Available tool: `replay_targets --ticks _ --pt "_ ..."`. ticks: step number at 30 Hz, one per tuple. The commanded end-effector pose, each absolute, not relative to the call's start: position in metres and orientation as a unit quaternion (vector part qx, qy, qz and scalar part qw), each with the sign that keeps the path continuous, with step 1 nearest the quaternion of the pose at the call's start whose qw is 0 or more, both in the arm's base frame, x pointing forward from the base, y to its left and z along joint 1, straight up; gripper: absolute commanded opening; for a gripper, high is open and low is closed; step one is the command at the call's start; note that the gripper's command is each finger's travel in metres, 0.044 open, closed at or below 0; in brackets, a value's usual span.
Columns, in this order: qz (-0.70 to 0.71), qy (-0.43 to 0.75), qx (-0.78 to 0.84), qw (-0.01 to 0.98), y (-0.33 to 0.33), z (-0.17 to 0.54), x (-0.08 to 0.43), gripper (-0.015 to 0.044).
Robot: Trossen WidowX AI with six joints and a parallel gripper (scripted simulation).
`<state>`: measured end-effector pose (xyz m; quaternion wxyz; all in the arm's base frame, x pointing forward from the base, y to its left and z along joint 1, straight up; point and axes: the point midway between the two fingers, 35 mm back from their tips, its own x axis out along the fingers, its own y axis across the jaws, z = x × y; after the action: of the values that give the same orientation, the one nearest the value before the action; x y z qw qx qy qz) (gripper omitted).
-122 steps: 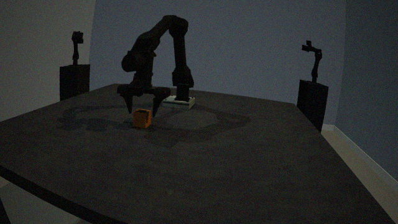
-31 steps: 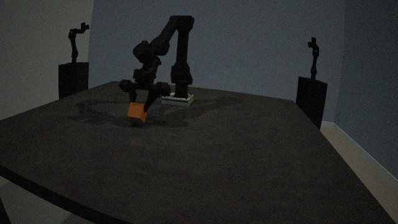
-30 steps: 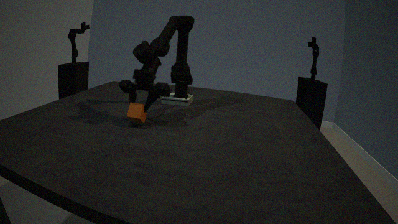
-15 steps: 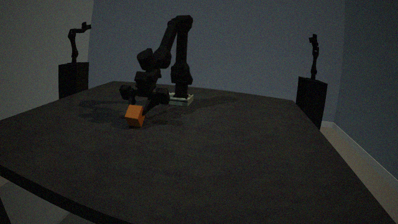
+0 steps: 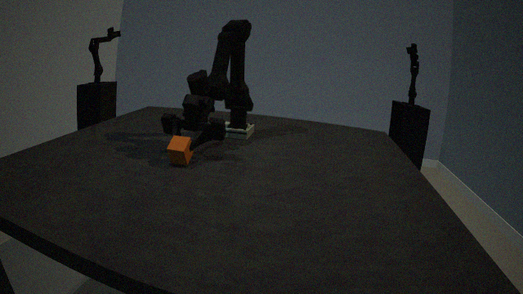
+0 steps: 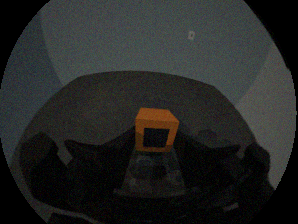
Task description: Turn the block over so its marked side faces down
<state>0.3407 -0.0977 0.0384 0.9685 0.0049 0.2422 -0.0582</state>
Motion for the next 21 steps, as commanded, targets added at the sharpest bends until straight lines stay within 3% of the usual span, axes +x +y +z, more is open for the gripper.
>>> replay_targets --ticks 1,13,21 --pt "-0.057 0.232 0.008 0.971 -0.0965 0.0378 0.3385 0.0" --pt "-0.057 0.232 0.008 0.971 -0.0965 0.0378 0.3385 0.0" --pt "-0.057 0.232 0.008 0.971 -0.0965 0.0378 0.3385 0.021"
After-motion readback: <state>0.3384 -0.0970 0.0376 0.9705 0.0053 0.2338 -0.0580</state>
